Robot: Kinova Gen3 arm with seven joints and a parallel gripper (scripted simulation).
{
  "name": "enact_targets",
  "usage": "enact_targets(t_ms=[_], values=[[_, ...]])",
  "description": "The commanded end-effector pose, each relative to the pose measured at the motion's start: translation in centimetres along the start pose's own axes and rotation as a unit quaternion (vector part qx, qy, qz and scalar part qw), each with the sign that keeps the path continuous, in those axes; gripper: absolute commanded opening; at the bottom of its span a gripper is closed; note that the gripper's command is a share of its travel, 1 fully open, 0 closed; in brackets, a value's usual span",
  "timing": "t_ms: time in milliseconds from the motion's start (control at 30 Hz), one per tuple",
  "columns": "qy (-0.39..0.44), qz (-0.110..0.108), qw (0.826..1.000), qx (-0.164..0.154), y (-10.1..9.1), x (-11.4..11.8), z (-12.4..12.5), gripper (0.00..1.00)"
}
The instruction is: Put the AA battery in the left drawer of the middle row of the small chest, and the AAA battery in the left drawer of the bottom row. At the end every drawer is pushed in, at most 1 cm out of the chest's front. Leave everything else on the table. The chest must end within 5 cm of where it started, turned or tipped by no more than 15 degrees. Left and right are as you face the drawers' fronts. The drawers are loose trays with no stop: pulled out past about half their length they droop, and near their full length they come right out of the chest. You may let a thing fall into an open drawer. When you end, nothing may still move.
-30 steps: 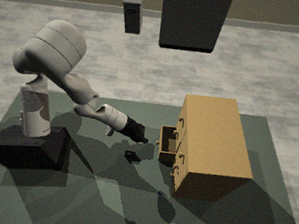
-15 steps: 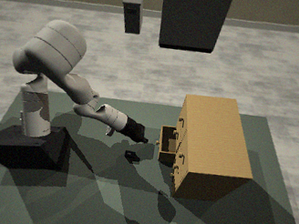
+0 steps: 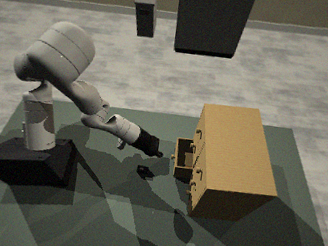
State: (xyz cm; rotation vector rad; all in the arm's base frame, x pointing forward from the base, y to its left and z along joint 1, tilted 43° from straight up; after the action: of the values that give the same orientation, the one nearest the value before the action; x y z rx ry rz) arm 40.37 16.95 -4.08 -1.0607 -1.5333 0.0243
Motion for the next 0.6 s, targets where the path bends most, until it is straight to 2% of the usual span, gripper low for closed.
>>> enact_targets(t_ms=[0, 567], values=[[-0.001, 0.0, 1.0, -0.001, 0.03, 0.01, -0.14, 0.0], [-0.001, 0.0, 1.0, -0.001, 0.9, 0.24, -0.99, 0.0]])
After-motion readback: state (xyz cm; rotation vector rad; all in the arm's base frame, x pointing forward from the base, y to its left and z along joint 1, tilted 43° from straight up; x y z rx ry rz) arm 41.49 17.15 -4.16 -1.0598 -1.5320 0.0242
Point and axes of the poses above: the point where the finger pads meet when closed, its own y axis out along the fingers, its own x axis across the jaws, z = x × y, the point moved 1 cm from there along -y, back along the fingers, and after that the axes turned 15 degrees about y, right-handed, at the moved point
